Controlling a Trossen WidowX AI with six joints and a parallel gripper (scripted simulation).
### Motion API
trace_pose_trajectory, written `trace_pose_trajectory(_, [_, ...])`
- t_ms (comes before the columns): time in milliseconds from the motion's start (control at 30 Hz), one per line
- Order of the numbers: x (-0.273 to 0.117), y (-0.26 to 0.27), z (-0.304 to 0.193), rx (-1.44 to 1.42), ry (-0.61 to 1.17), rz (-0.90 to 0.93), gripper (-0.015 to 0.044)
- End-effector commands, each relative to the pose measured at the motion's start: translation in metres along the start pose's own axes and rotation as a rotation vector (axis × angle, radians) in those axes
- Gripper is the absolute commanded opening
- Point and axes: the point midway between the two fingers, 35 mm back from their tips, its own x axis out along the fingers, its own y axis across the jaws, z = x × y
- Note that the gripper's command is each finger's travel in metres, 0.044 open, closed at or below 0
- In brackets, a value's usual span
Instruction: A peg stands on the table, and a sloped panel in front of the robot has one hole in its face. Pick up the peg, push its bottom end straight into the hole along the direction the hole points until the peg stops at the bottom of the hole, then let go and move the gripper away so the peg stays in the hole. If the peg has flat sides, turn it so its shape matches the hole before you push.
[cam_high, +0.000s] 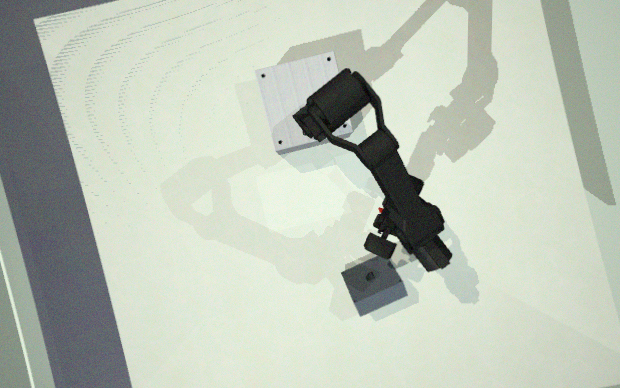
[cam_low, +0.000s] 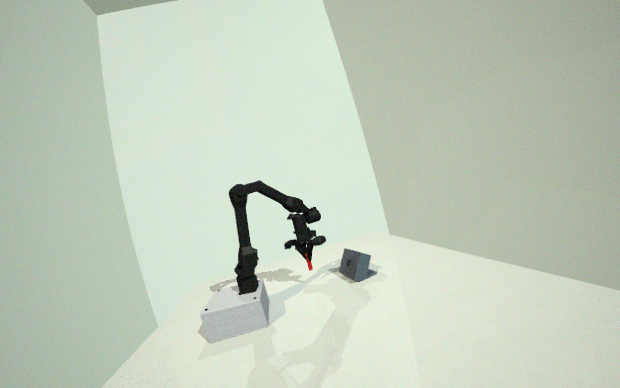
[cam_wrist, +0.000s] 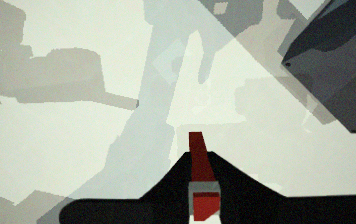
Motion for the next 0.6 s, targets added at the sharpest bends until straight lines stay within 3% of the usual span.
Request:
trace_pose_trajectory(0, [-0.0149,0.0002,0.0,0.003,-0.004,-0.007,0.0])
trace_pose_trajectory(567, [-0.0104,-0.0076,-0.0014,0.066,-0.075,-0.027,0.0])
